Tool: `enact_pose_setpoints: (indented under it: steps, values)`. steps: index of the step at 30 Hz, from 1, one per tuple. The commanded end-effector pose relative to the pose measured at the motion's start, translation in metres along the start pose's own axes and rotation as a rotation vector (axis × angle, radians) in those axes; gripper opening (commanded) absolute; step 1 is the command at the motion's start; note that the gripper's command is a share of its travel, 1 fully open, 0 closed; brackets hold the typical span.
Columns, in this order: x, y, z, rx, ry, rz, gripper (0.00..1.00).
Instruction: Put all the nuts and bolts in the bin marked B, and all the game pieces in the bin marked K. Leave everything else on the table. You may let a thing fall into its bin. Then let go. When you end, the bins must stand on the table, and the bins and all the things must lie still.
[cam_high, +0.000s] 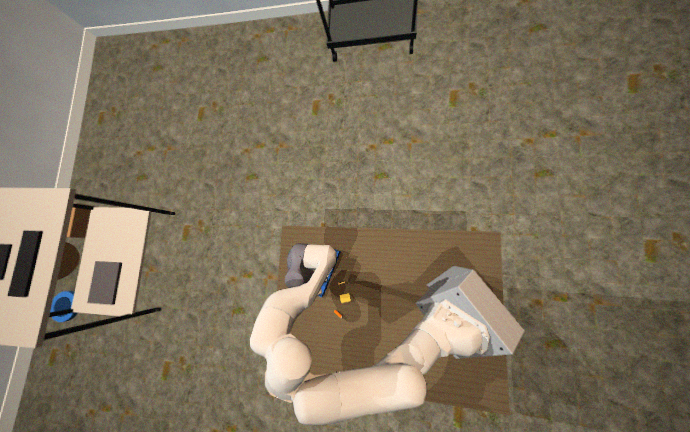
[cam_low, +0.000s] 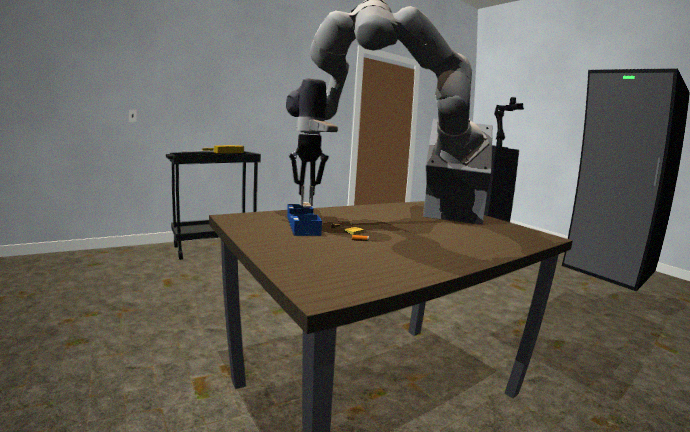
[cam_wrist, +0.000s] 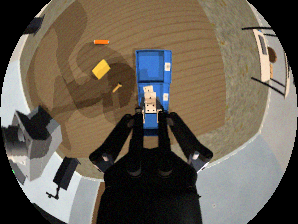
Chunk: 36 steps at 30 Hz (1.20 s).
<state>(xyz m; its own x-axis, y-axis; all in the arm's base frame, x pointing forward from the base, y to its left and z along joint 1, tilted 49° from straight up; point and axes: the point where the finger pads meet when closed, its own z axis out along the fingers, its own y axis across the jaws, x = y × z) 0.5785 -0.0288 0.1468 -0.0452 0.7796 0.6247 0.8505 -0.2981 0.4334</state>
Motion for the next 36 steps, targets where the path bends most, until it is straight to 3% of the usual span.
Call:
enact_pose_setpoints:
  steps: [1,15,36]
  values:
    - [-0.001,-0.001,0.000,0.007,0.001,0.034,0.13]
    - [-0.002,0.000,0.006,0.007,0.001,0.034,0.13]
    - [-0.001,0.000,0.044,0.007,0.001,0.034,0.13]
